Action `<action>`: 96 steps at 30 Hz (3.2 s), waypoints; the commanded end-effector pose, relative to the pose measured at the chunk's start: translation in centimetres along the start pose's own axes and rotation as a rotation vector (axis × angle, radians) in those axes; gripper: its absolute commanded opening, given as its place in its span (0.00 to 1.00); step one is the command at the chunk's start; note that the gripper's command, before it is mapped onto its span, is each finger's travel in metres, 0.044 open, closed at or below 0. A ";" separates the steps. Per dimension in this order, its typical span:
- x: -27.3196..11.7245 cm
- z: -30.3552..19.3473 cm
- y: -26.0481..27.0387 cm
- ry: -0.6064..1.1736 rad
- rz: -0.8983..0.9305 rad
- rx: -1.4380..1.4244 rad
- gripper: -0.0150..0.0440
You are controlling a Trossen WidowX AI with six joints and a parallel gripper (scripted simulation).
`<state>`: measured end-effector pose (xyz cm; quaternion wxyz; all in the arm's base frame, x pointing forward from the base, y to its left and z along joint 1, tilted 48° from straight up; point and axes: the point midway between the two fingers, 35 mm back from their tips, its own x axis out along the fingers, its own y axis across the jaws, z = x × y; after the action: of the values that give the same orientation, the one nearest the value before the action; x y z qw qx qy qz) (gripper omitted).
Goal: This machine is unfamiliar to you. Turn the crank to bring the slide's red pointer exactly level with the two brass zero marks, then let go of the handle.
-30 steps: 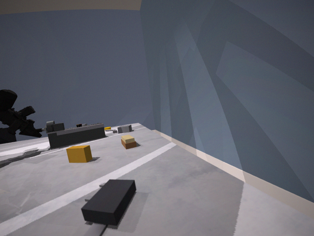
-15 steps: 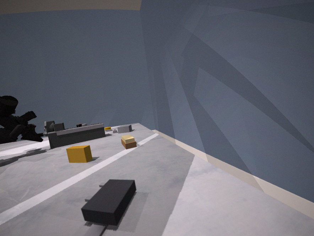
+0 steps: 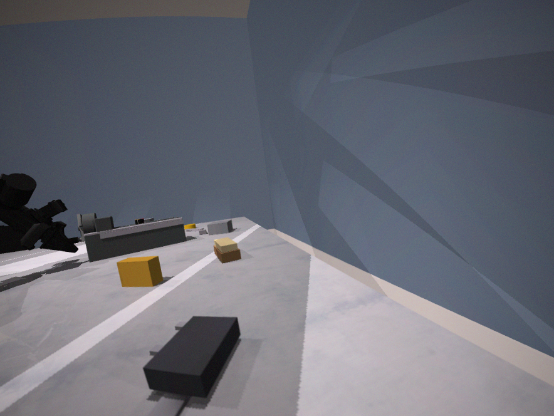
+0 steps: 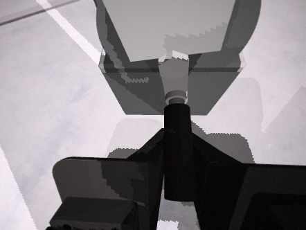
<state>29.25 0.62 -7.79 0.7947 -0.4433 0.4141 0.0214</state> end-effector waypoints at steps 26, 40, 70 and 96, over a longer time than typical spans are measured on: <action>-0.6 0.4 2.7 0.000 0.016 -0.004 0.25; -1.7 1.5 3.5 -0.001 0.016 -0.003 0.25; -4.2 4.1 2.0 -0.001 0.017 -0.002 0.25; -4.3 4.3 -0.8 -0.001 0.016 -0.003 0.25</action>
<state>29.11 5.21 -3.74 0.7916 -0.4416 0.4204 0.0396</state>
